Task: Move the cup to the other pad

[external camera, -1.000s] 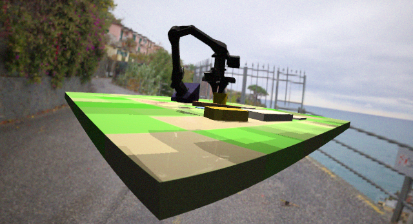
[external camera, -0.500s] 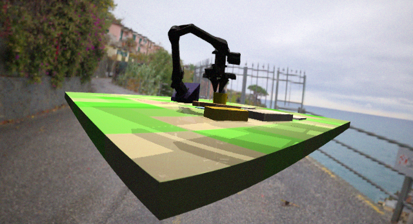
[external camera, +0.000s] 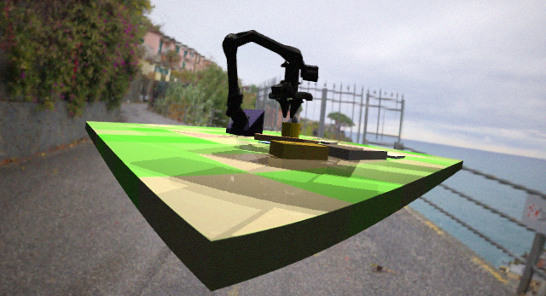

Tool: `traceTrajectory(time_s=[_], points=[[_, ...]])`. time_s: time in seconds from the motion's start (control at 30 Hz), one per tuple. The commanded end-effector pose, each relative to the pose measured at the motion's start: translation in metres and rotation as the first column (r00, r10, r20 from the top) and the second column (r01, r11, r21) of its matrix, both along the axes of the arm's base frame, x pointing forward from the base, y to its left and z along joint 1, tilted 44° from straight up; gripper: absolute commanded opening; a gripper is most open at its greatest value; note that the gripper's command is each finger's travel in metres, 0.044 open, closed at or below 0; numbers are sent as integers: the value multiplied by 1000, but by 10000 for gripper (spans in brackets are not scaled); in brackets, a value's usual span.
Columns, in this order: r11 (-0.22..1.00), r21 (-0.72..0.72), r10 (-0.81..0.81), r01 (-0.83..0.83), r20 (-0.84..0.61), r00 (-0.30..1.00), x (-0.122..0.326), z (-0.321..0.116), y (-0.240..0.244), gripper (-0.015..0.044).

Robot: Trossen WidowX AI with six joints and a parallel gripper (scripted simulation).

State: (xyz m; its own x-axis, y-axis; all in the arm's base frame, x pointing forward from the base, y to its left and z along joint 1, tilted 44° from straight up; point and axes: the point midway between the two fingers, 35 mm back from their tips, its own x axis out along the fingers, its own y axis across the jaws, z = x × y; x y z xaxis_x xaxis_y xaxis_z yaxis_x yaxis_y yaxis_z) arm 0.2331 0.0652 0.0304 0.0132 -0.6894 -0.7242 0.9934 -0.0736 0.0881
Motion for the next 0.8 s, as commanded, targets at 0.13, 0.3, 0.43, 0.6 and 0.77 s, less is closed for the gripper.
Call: traceTrajectory(time_s=[0.13,0.3,0.43,0.6,0.77], points=[[1000,0,0,0,-1,1000,0,0,-1,304],[1000,0,-1,1,-1,1000,0,2,2,435],[1000,2,-2,2,-1,1000,1,9,10,440],[1000,4,-3,3,-2,1000,2,21,21,440],[1000,4,-4,4,-2,1000,3,32,32,440]])
